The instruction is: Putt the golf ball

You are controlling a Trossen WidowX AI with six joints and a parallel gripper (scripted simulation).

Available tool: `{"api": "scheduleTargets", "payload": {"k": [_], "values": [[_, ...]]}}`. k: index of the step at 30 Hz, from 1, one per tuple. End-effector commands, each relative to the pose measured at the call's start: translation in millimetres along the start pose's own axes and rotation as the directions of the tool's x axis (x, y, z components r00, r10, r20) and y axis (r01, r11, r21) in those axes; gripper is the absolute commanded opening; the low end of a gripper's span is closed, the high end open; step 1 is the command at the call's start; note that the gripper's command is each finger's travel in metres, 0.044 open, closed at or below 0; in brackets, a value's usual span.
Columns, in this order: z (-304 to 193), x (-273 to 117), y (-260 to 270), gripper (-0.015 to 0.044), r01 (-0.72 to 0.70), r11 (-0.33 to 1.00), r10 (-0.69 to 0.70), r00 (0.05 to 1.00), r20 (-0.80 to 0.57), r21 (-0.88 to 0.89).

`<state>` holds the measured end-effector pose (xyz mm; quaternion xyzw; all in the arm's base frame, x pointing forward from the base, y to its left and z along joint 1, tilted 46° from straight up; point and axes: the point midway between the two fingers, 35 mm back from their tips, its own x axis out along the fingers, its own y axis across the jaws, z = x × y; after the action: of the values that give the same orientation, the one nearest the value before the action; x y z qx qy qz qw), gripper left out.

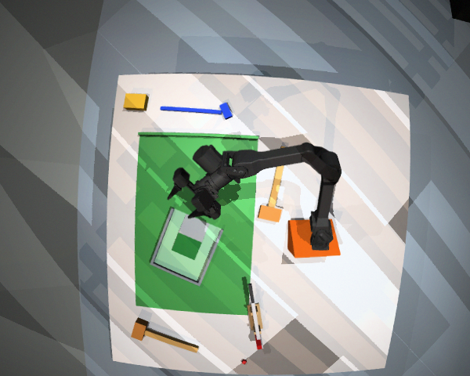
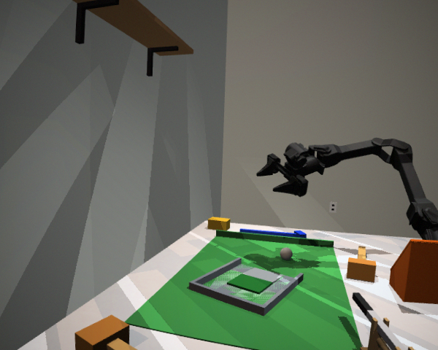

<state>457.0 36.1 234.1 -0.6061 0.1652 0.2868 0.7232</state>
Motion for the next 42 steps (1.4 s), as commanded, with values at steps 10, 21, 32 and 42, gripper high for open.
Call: {"api": "scheduleTargets", "payload": {"k": [10, 21, 32, 42], "values": [[59, 97, 175, 0.044, -0.485, 0.872, 0.49, 0.864, -0.119, 0.066], [85, 106, 336, 0.044, -0.751, 0.66, 0.697, 0.596, -0.4, 0.03], [70, 77, 431, 0.044, -0.855, 0.517, 0.612, 0.409, -0.677, -0.049], [51, 82, 439, 0.044, -0.855, 0.517, 0.611, 0.408, -0.678, -0.049]]}}
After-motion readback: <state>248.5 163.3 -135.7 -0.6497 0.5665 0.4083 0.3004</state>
